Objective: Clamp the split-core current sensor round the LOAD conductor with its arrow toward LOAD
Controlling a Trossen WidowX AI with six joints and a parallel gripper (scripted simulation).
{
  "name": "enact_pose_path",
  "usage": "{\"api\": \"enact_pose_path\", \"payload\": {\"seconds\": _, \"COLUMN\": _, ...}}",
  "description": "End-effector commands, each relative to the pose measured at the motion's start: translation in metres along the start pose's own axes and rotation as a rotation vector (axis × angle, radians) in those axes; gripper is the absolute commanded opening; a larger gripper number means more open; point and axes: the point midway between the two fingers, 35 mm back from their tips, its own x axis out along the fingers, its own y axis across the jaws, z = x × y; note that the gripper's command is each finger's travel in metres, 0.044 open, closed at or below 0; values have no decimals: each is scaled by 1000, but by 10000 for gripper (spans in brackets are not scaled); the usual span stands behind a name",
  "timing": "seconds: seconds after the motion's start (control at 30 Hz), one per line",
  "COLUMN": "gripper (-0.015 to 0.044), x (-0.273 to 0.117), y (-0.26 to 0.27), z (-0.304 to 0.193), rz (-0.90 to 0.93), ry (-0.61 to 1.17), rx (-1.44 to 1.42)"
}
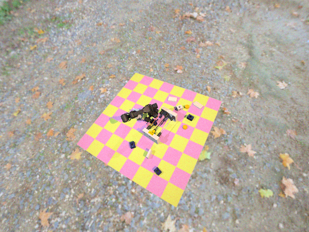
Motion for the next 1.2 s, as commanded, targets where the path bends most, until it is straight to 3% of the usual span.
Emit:
{"api": "enact_pose_path", "payload": {"seconds": 0.0, "gripper": 324, "x": 6, "y": -1, "z": -1, "rz": -4, "ry": -3, "rx": -8}}
{"api": "enact_pose_path", "payload": {"seconds": 0.13, "gripper": 324, "x": 11, "y": -2, "z": -2, "rz": -6, "ry": -4, "rx": -7}}
{"api": "enact_pose_path", "payload": {"seconds": 1.0, "gripper": 151, "x": 8, "y": -1, "z": 0, "rz": -3, "ry": 0, "rx": 1}}
{"api": "enact_pose_path", "payload": {"seconds": 1.17, "gripper": 19, "x": 6, "y": -2, "z": 0, "rz": -6, "ry": -4, "rx": -7}}
